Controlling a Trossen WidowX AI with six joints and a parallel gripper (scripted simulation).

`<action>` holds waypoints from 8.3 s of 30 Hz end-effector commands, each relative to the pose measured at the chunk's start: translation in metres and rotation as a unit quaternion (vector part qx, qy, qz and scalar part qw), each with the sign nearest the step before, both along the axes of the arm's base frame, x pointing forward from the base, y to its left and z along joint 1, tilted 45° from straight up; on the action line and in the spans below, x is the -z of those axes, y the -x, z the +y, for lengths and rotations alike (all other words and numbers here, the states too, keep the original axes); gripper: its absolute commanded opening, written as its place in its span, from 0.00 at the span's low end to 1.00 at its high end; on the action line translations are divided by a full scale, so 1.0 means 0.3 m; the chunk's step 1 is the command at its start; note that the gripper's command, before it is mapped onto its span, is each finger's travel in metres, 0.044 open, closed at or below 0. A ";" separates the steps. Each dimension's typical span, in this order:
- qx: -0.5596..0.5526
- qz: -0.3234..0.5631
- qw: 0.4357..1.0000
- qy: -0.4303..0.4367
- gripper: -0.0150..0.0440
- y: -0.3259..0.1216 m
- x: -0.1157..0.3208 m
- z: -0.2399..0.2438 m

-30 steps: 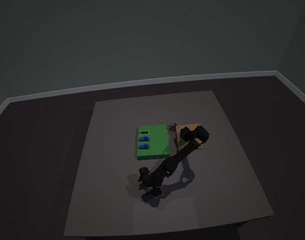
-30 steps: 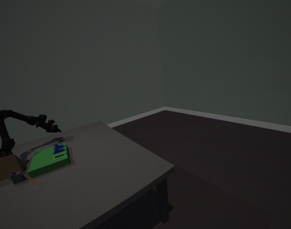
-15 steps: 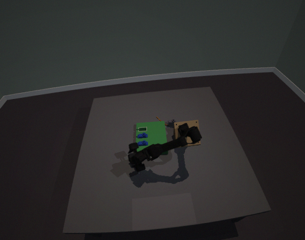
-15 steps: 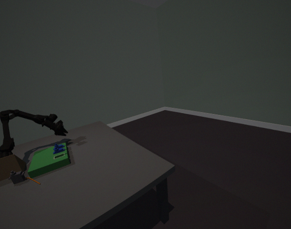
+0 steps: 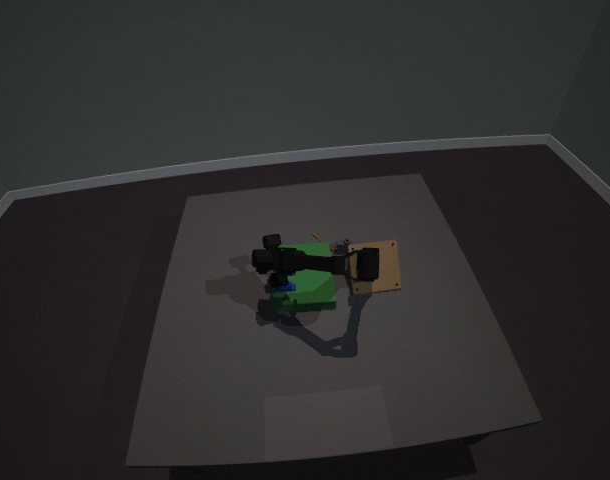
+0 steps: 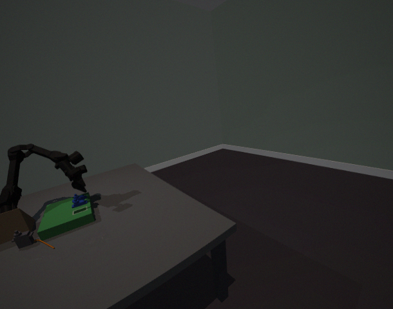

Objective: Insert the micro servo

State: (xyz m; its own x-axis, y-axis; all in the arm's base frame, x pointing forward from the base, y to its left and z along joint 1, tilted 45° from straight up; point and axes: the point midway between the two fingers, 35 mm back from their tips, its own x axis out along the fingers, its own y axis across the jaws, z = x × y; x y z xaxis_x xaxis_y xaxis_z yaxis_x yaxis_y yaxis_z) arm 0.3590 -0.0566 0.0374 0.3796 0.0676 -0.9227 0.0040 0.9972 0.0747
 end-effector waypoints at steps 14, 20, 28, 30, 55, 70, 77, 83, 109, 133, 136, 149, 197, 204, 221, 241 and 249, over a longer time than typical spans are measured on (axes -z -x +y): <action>-0.001 0.196 0.975 -0.108 1.00 0.515 0.315 -0.322; -0.002 0.219 0.958 -0.183 1.00 0.688 0.366 -0.326; -0.005 0.203 0.933 -0.296 1.00 0.885 0.397 -0.271; -0.006 0.191 0.927 -0.324 1.00 0.930 0.400 -0.251; -0.006 0.179 0.921 -0.345 1.00 0.954 0.474 -0.162; -0.006 0.179 0.921 -0.345 0.82 0.952 0.510 -0.127; -0.006 0.179 0.921 -0.345 0.51 0.952 0.510 -0.127; -0.006 0.179 0.921 -0.345 0.41 0.952 0.510 -0.127; -0.006 0.179 0.921 -0.345 0.25 0.946 0.324 -0.310; -0.007 0.176 0.922 -0.344 0.25 0.642 0.331 -0.344; -0.007 0.176 0.922 -0.344 0.25 0.591 0.333 -0.350; -0.007 0.175 0.922 -0.345 0.25 0.496 0.318 -0.342; -0.028 0.164 0.925 -0.343 0.25 0.117 0.198 -0.250; -0.029 0.164 0.925 -0.342 0.25 0.114 0.207 -0.242; -0.029 0.164 0.925 -0.343 0.25 0.113 0.248 -0.206; -0.056 0.152 0.928 -0.337 0.25 0.110 0.245 -0.203; -0.056 0.152 0.928 -0.337 0.25 0.109 0.247 -0.202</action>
